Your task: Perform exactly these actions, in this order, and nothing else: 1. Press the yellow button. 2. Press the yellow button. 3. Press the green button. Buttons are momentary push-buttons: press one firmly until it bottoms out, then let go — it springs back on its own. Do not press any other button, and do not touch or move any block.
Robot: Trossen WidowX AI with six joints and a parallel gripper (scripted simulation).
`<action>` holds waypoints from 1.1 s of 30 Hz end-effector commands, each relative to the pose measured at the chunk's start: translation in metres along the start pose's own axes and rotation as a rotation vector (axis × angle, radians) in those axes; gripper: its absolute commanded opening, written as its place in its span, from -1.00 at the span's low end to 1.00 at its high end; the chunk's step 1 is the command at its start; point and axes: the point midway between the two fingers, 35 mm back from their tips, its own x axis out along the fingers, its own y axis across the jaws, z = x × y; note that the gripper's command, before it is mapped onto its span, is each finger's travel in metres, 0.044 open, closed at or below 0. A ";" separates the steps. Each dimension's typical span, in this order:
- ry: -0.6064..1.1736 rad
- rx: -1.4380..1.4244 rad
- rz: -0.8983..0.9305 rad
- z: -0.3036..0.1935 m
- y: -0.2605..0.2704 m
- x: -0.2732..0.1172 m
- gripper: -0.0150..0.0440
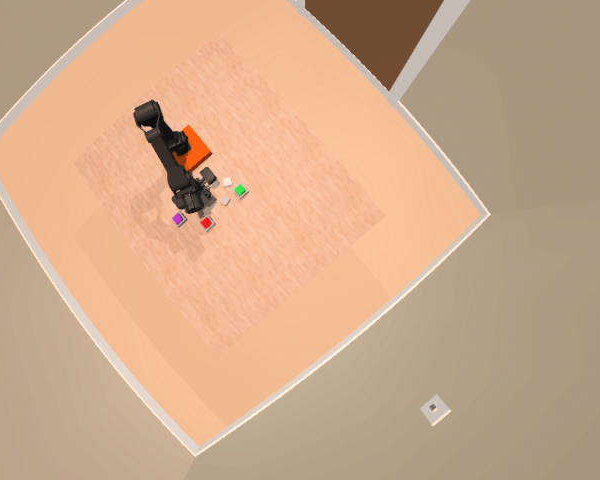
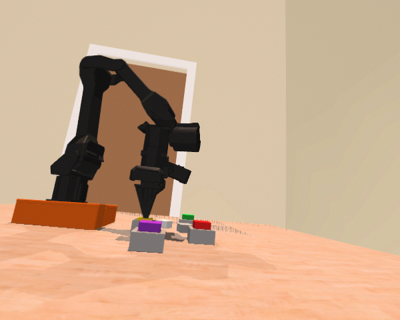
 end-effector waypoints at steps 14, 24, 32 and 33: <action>0.001 0.000 0.004 0.000 0.001 -0.034 -0.42; 0.001 0.000 0.004 0.000 0.000 -0.096 -0.42; -0.006 0.000 0.008 0.061 0.051 -0.103 -0.42; -0.007 0.000 0.010 0.071 0.063 -0.103 -0.42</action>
